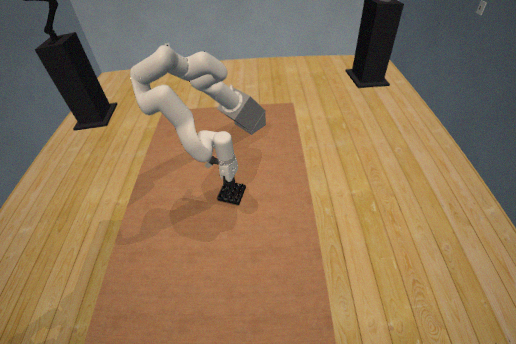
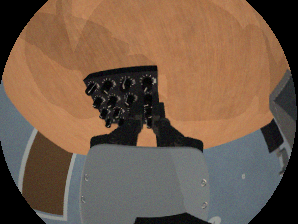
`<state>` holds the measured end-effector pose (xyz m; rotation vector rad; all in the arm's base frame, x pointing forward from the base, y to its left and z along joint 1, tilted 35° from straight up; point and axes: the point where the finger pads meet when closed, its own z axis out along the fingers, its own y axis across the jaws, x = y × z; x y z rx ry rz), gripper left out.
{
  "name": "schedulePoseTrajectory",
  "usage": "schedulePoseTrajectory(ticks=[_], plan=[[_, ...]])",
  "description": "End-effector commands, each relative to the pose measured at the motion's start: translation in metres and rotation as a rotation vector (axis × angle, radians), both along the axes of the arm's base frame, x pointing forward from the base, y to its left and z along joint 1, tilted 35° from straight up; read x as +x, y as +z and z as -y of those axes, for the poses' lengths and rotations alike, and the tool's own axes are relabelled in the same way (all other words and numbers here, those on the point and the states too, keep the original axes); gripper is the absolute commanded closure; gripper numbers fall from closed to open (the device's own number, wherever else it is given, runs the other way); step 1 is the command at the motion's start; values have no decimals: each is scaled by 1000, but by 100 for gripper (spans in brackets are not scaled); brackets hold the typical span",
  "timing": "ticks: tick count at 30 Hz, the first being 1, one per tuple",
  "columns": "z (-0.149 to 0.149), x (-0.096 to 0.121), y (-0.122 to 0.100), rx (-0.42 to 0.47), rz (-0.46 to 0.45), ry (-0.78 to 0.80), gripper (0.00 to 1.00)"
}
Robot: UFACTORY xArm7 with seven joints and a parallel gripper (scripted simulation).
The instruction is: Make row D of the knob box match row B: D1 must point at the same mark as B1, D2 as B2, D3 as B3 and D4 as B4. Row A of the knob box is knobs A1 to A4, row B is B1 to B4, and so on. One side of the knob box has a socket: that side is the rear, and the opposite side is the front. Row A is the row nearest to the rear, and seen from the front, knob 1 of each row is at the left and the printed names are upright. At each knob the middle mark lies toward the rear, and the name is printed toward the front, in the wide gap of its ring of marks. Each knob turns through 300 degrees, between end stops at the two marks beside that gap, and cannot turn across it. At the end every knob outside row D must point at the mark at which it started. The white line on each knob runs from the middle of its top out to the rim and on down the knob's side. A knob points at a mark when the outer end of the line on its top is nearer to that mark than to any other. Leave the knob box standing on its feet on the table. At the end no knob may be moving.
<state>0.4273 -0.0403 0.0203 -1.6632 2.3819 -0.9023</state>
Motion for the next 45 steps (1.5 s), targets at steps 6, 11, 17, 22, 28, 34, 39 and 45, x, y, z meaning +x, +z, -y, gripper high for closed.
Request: schedulePoseTrajectory(ticks=[6, 11, 17, 22, 28, 34, 39, 45], plan=[[-1, 1, 1, -20, -22, 43, 92], [-1, 1, 1, -25, -28, 54, 92], [-1, 1, 1, -27, -29, 57, 92], [-1, 1, 1, -27, -29, 57, 92], [-1, 1, 1, -27, -29, 57, 92], [-1, 1, 1, -27, -29, 57, 81], [-1, 1, 1, -27, -29, 57, 81], [-1, 1, 1, -27, -29, 57, 81]])
